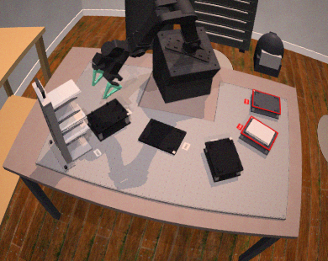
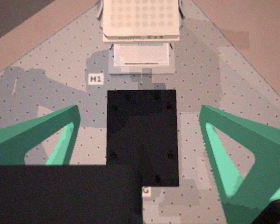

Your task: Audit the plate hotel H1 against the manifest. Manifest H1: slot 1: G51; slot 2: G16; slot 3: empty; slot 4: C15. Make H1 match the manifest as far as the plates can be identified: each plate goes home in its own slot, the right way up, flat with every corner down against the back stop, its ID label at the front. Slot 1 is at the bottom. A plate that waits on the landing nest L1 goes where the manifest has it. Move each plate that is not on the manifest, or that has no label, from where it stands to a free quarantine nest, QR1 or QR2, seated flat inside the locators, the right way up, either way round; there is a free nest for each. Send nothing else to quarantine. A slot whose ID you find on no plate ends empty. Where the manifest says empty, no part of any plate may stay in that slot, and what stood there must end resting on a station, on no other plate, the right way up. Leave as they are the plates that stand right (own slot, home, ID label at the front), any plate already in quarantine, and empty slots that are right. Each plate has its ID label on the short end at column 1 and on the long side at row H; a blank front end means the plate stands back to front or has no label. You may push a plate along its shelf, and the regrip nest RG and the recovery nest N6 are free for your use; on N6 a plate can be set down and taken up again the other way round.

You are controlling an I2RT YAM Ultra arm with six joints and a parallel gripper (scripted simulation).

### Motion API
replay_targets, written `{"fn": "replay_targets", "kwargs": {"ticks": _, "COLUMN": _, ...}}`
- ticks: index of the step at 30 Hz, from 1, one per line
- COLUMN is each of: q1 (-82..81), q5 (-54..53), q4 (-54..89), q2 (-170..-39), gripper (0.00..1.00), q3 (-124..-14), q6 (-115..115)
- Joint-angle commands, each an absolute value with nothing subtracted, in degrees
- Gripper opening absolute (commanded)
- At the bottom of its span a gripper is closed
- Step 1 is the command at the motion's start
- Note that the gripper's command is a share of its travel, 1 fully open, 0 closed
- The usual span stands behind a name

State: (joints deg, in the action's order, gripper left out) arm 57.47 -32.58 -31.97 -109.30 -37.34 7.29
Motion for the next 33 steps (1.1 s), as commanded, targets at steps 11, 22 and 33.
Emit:
{"fn": "replay_targets", "kwargs": {"ticks": 11, "q1": 56.4, "q5": -30.9, "q4": -38.9, "q2": -112.4, "gripper": 1.0, "q3": -37.1, "q6": 8.6}}
{"fn": "replay_targets", "kwargs": {"ticks": 22, "q1": 54.8, "q5": -29.7, "q4": -44.0, "q2": -116.6, "gripper": 1.0, "q3": -36.9, "q6": 9.7}}
{"fn": "replay_targets", "kwargs": {"ticks": 33, "q1": 53.4, "q5": -28.5, "q4": -48.2, "q2": -120.5, "gripper": 1.0, "q3": -36.9, "q6": 10.6}}
